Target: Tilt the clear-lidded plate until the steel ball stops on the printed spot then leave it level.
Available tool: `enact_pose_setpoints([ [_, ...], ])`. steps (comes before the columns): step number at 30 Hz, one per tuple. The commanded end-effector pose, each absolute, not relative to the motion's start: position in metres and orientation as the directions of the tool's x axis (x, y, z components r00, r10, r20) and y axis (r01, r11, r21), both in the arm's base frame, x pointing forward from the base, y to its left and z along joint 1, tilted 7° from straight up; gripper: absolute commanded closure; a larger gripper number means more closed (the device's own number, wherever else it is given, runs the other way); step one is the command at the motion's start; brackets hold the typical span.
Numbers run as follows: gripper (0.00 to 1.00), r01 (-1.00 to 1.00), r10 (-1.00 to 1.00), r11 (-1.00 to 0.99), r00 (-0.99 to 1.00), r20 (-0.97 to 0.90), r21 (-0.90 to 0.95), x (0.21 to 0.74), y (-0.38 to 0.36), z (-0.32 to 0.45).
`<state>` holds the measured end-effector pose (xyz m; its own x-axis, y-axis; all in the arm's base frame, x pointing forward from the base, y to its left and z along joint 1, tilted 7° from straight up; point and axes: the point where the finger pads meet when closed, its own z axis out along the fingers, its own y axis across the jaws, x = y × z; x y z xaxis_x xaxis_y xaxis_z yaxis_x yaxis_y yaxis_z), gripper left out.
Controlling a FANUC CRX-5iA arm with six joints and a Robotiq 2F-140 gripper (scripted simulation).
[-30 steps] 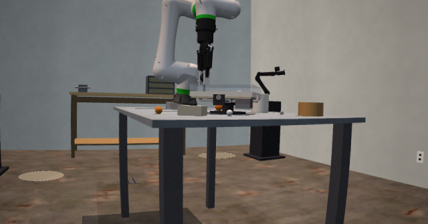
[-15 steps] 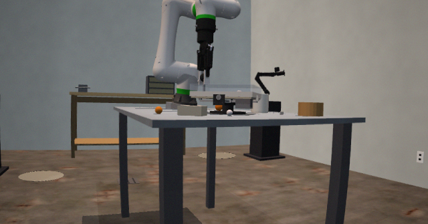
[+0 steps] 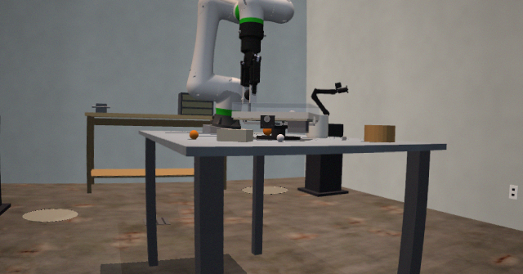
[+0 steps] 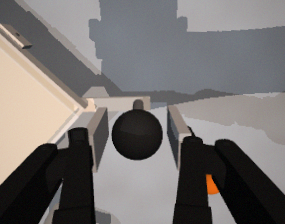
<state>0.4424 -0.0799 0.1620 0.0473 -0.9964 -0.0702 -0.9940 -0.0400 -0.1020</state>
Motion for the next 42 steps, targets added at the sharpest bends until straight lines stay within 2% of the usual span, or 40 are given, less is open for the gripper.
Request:
enact_pose_setpoints([
  [1, 0.58, -0.994, -0.996, -0.040, 0.047, -0.070, -0.102, 0.443, -0.080, 0.162],
  [42, 0.58, -0.994, -0.996, -0.040, 0.047, -0.070, -0.102, 0.441, -0.081, 0.180],
])
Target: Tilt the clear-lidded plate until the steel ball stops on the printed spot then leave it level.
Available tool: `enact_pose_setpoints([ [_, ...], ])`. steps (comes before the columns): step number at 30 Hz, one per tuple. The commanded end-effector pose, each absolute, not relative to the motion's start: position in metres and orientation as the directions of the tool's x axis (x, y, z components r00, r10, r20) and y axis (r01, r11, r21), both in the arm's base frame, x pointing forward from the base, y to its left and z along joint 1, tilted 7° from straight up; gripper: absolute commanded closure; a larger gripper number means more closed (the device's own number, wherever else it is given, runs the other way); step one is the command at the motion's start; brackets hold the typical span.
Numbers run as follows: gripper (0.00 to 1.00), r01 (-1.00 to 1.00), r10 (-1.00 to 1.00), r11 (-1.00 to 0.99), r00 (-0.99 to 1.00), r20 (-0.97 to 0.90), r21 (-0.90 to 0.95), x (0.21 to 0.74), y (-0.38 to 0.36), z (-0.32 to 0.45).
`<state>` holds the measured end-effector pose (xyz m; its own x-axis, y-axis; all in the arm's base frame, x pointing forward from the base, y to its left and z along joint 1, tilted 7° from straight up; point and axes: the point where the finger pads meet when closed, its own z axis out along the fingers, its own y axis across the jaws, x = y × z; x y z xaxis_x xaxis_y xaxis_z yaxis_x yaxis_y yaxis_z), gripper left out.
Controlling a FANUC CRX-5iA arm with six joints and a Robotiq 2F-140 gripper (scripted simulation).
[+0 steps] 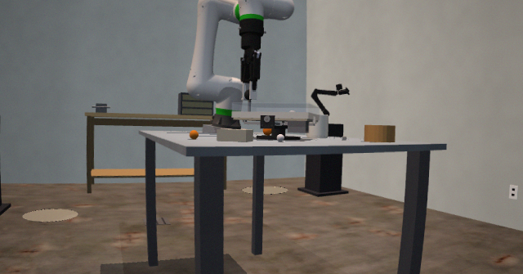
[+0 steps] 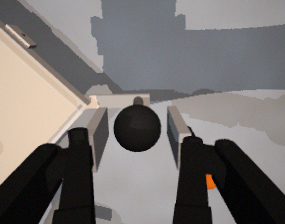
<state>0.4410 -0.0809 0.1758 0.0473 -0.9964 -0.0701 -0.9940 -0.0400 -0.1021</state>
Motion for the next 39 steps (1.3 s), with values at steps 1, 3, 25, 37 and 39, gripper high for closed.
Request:
enact_pose_setpoints([
  [1, 0.58, -0.994, -0.996, -0.040, 0.047, -0.070, -0.102, 0.441, -0.081, 0.181],
  [3, 0.58, -0.994, -0.996, -0.040, 0.047, -0.070, -0.102, 0.440, -0.082, 0.185],
  [25, 0.58, -0.994, -0.996, -0.040, 0.047, -0.070, -0.102, 0.437, -0.084, 0.216],
  [37, 0.58, -0.994, -0.996, -0.040, 0.047, -0.070, -0.102, 0.437, -0.084, 0.222],
  [39, 0.58, -0.994, -0.996, -0.040, 0.047, -0.070, -0.102, 0.437, -0.084, 0.222],
])
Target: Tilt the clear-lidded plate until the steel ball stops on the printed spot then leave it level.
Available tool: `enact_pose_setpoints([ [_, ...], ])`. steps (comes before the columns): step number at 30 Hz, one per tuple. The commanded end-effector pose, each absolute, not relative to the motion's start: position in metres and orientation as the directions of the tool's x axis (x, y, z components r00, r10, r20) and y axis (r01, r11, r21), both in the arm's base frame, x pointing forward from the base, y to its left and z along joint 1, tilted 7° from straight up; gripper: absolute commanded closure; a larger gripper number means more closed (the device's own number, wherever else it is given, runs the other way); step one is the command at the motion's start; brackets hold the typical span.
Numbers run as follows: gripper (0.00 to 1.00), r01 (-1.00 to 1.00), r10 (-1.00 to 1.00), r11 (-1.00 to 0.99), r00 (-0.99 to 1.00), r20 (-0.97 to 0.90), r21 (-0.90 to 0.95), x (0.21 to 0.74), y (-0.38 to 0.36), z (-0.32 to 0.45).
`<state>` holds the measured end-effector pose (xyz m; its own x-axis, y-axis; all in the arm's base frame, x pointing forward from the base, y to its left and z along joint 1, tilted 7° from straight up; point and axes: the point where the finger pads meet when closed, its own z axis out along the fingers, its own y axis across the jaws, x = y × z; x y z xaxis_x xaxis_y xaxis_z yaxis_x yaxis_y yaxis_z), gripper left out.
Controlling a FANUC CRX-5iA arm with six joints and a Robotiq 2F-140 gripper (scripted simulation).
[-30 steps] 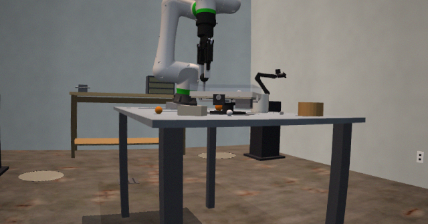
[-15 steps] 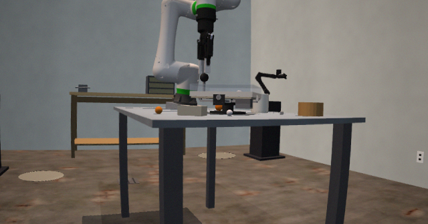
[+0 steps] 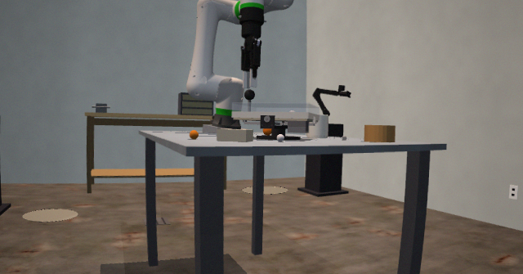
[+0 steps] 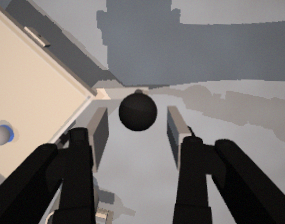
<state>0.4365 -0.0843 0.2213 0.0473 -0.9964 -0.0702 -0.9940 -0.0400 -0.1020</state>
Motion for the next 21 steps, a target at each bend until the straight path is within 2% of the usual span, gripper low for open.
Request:
enact_pose_setpoints([
  [1, 0.58, -0.994, -0.996, -0.040, 0.047, -0.070, -0.102, 0.4366, -0.0844, 0.2217],
  [4, 0.58, -0.994, -0.996, -0.040, 0.047, -0.070, -0.102, 0.4366, -0.0844, 0.2217],
  [5, 0.00, -0.994, -0.996, -0.040, 0.047, -0.070, -0.102, 0.4366, -0.0844, 0.2217],
  [21, 0.00, -0.994, -0.996, -0.040, 0.047, -0.070, -0.102, 0.4366, -0.0844, 0.2217],
])
